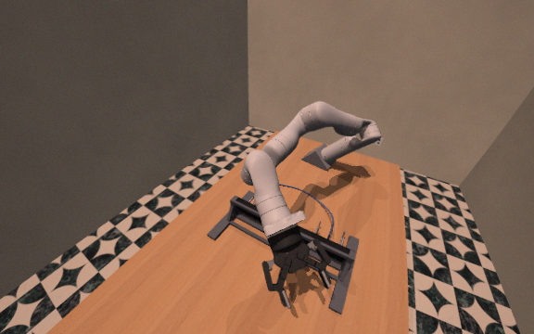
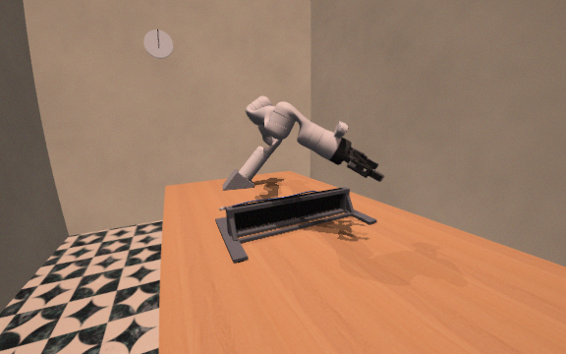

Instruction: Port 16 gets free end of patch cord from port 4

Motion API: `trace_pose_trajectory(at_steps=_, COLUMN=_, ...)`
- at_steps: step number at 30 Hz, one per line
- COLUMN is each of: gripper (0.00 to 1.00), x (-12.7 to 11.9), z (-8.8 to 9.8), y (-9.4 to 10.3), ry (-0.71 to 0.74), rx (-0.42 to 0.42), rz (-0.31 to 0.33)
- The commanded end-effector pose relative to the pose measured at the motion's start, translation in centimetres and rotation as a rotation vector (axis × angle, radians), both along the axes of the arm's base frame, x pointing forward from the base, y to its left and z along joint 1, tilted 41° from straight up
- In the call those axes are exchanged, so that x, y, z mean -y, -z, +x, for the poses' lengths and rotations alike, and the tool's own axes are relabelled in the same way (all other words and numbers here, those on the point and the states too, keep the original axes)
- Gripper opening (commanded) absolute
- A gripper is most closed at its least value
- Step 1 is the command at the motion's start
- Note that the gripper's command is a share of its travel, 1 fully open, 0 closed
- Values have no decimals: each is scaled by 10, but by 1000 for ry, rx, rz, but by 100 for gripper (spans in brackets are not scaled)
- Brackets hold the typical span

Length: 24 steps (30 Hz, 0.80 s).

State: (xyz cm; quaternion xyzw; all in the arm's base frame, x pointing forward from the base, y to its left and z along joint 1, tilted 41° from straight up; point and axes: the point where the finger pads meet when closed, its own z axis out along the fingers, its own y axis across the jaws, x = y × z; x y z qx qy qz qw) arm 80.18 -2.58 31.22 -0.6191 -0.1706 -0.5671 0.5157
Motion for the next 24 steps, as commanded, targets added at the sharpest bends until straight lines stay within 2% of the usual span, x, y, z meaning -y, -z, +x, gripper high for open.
trace_pose_trajectory(at_steps=1, gripper=100, x=1, z=-1, y=-1, ry=1, rx=3, rz=-2)
trace_pose_trajectory(at_steps=5, gripper=100, x=3, z=-9, y=7, ry=-13, rx=13, rz=-29)
trace_pose_trajectory(at_steps=8, gripper=100, x=8, z=-21, y=17, ry=-31, rx=25, rz=-62)
trace_pose_trajectory(at_steps=14, gripper=100, x=25, z=-71, y=54, ry=-103, rx=76, rz=-190)
trace_pose_trajectory(at_steps=16, gripper=100, x=25, z=-71, y=54, ry=-103, rx=76, rz=-190)
trace_pose_trajectory(at_steps=18, gripper=100, x=33, z=-94, y=72, ry=-135, rx=100, rz=-252)
trace_pose_trajectory(at_steps=24, gripper=100, x=52, z=-143, y=112, ry=-199, rx=149, rz=-385)
